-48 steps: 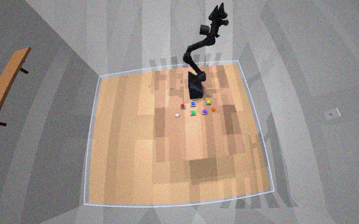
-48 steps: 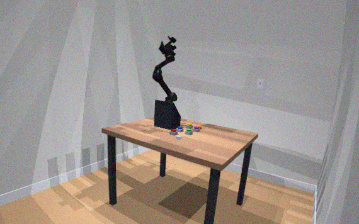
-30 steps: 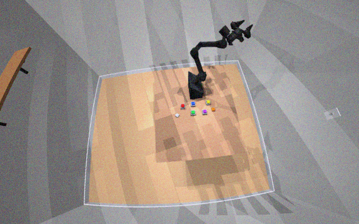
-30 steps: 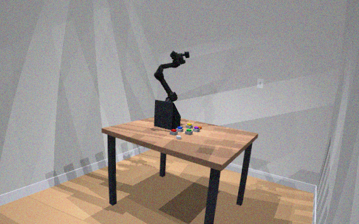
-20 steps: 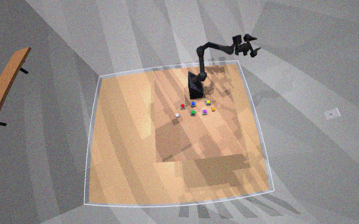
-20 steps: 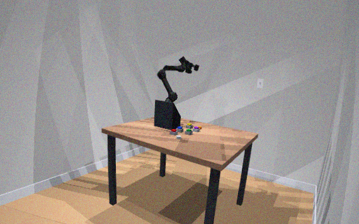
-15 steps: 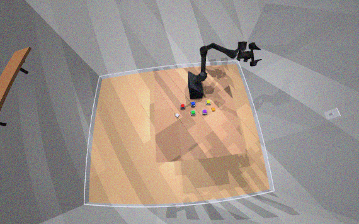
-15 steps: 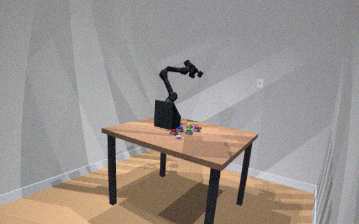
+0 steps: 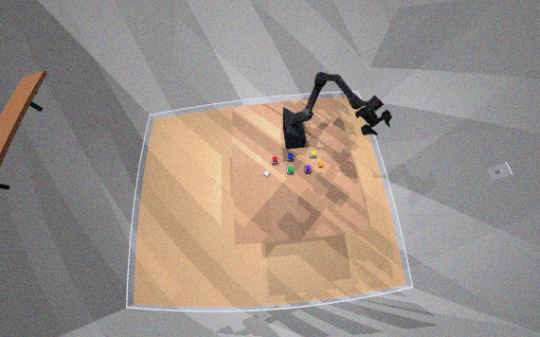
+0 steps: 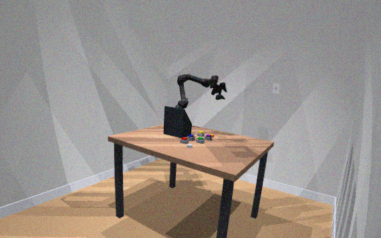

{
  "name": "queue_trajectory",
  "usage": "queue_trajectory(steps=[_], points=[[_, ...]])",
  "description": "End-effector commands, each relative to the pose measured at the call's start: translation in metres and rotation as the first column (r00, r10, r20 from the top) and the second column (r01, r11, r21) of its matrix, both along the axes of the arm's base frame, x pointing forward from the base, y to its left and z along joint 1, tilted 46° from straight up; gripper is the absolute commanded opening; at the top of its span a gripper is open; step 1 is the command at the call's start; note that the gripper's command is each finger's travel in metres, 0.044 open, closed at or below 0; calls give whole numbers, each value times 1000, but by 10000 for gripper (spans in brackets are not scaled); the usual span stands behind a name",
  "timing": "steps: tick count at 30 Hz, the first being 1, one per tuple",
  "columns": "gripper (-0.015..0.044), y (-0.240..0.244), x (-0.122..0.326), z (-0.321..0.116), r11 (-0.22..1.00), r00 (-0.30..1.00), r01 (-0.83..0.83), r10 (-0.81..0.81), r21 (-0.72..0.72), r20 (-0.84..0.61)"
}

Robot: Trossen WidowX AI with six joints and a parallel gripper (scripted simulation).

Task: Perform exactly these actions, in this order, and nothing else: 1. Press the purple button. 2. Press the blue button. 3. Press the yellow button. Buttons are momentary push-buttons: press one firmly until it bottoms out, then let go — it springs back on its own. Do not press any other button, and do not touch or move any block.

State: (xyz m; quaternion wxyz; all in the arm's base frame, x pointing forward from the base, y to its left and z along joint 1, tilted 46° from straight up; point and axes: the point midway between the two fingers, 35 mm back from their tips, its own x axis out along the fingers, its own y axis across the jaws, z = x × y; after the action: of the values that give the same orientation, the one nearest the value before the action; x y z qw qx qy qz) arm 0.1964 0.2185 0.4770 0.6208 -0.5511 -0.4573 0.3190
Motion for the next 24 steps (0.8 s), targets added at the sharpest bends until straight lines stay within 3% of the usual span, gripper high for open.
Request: queue_trajectory(steps=[1, 7, 11, 14, 19, 24], points=[[400, 6, 47, -59, 999, 946, 15, -31, -50, -324], [400, -5, 101, -149, 993, 662, 76, -116, -88, -740], [400, -24, 125, -212, 983, 340, 144, -156, -113, -927], [400, -42, 134, -261, 967, 46, 210, -154, -141, -987], [400, -78, 133, -341, 915, -476, 332, -46, -228, -878], [400, -117, 105, -414, 820, -861, 419, 224, -389, -456]])
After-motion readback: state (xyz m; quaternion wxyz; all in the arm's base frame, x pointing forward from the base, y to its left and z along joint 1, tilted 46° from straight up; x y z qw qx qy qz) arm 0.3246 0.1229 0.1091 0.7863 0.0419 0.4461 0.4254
